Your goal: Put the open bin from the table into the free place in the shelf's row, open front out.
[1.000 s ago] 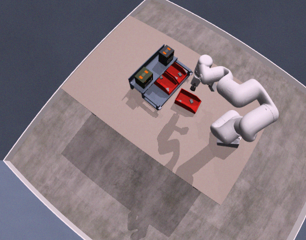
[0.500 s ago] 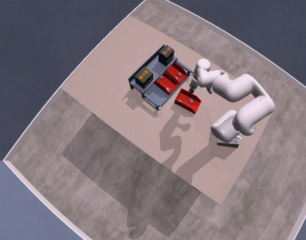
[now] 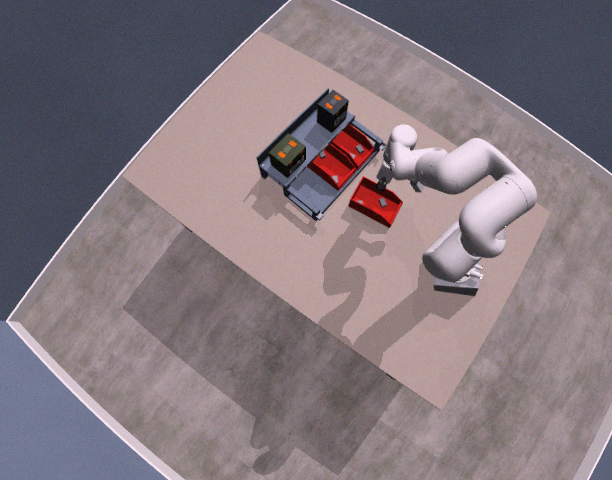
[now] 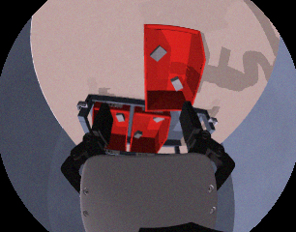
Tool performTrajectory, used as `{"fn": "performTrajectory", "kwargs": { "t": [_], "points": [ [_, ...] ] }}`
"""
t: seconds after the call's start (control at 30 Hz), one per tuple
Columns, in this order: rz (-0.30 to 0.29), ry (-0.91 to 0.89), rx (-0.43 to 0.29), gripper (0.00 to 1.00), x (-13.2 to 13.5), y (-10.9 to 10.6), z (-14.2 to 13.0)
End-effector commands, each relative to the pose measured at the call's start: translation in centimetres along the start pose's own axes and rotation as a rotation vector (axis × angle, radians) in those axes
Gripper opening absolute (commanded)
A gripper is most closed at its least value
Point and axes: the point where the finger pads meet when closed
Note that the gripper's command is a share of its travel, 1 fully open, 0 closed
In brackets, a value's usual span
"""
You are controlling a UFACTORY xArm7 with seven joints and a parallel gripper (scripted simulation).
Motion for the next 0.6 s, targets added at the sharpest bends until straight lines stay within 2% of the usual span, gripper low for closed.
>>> {"fn": "performTrajectory", "kwargs": {
  "t": [0.0, 0.57],
  "points": [
    [0.002, 0.0, -0.003, 1.0, -0.09, -0.62, -0.1],
    [0.002, 0.0, -0.003, 1.0, -0.08, -1.28, -0.11]
  ]
}}
Point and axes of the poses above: the point where the finger pads meet when closed, its own y axis out along the fingers, its own x axis across the jaws, z = x × y, and after that the axes turned 10 degrees about -y, right-handed
